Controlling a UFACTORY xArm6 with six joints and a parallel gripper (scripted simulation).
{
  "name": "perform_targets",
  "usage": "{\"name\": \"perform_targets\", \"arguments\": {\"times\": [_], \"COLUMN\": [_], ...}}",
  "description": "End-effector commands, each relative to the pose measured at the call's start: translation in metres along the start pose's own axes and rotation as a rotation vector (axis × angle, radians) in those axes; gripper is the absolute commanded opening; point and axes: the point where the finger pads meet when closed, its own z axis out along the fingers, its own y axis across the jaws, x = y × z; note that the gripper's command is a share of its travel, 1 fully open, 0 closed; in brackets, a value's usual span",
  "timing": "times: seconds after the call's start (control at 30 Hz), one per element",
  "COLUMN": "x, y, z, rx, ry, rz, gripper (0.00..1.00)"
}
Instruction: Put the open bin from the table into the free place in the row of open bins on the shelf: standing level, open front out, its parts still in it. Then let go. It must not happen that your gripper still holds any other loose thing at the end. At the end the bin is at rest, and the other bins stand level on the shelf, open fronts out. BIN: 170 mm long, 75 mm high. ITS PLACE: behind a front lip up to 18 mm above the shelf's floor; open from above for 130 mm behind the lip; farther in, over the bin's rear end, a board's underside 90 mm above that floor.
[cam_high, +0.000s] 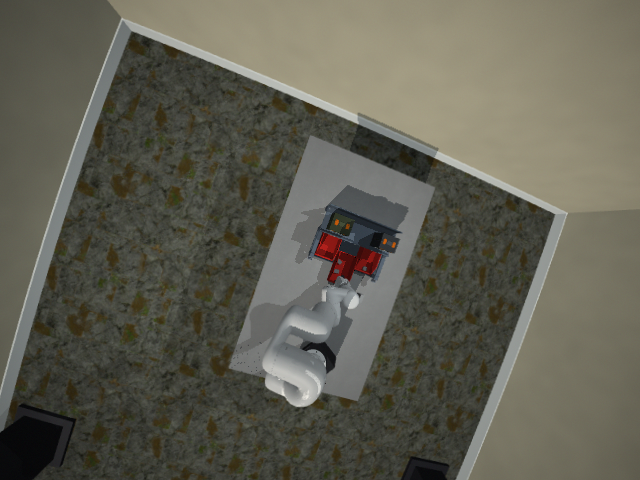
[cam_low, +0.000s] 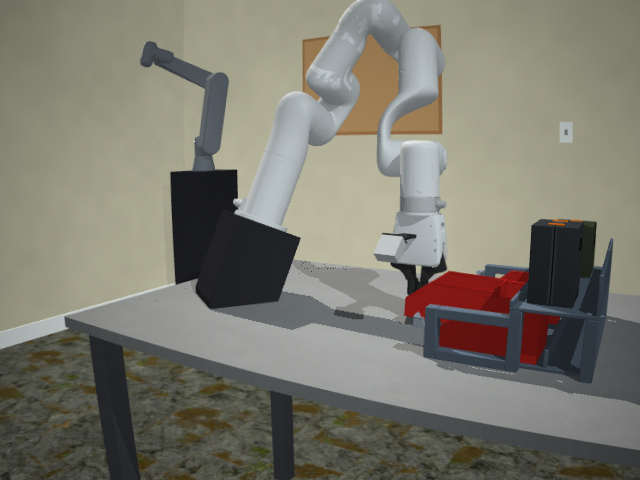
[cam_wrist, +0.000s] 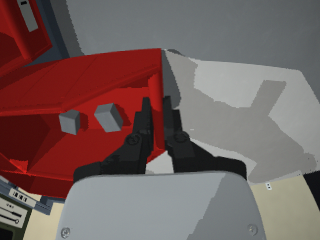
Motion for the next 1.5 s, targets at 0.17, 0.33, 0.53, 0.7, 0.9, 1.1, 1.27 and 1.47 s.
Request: {"name": "perform_targets", "arguments": {"times": [0.17, 0.33, 0.53, 0.7, 0.9, 1.1, 1.27, 1.47], "x": [0.000, 0.000, 0.000, 0.000, 0.000, 0.000, 0.000, 0.000], "y": [-0.011, -0.011, -0.011, -0.021, -0.021, -0.021, -0.031, -0.031], "z": [-0.001, -0.001, -0.001, -0.001, -0.001, -0.001, -0.001, -0.001], "rx": [0.003, 0.003, 0.003, 0.003, 0.003, 0.003, 0.003, 0.003], "ry": [0.001, 0.001, 0.001, 0.001, 0.001, 0.001, 0.001, 0.001], "rz": [0.000, 0.000, 0.000, 0.000, 0.000, 0.000, 0.000, 0.000], "gripper": [0.00, 0.00, 0.00, 0.00, 0.00, 0.00, 0.00, 0.00]}}
